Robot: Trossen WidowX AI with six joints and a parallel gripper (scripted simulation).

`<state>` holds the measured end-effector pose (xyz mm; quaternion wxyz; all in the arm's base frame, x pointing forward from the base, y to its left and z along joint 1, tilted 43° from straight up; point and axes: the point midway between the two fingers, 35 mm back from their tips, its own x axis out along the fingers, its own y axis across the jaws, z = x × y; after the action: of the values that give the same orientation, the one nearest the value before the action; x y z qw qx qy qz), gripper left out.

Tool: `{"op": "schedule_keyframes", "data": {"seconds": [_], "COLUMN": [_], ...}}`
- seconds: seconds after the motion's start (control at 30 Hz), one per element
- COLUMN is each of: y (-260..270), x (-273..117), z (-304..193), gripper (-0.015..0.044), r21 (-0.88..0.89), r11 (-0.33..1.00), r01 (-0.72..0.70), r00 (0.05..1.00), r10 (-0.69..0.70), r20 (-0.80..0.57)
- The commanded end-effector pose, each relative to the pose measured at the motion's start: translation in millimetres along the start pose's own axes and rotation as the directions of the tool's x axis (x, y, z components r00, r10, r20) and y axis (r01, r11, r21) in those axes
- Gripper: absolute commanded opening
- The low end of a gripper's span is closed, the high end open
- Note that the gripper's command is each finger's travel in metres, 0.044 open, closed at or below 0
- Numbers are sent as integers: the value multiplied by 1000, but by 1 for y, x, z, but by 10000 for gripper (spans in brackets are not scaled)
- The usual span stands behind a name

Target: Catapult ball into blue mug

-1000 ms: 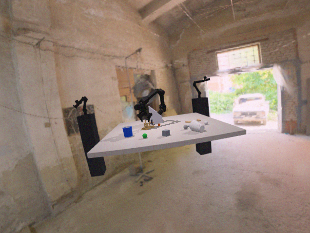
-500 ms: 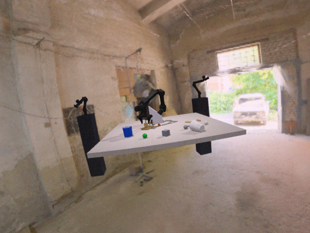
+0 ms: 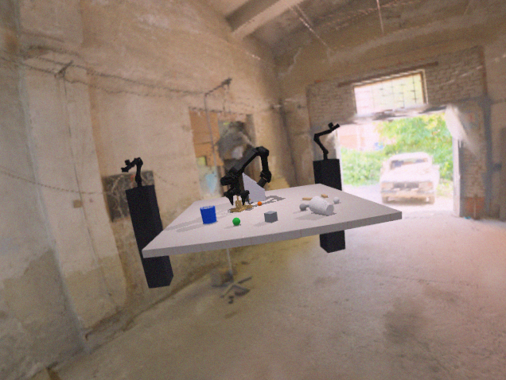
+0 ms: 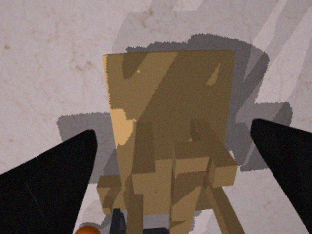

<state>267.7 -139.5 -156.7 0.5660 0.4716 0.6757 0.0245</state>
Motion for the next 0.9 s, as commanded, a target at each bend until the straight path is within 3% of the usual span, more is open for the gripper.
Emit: {"op": "schedule_keyframes", "data": {"seconds": [0.0,0.1,0.47,0.67,0.8,0.87], "y": [0,0,0,0,-1,-1], "x": [8,10,6,6,-32,-44], "z": [-1,-1,-1,-1,0,0], "gripper": [440,440,151,111,6,0], "r21": [5,5,0,0,1,1], "r11": [1000,1000,1000,1000,1000,1000], "r01": [-5,-5,0,0,2,2], "r00": [1000,1000,1000,1000,1000,1000], "r10": [5,5,0,0,-2,-2], "r20": [-3,-3,-1,-1,-1,-2]}}
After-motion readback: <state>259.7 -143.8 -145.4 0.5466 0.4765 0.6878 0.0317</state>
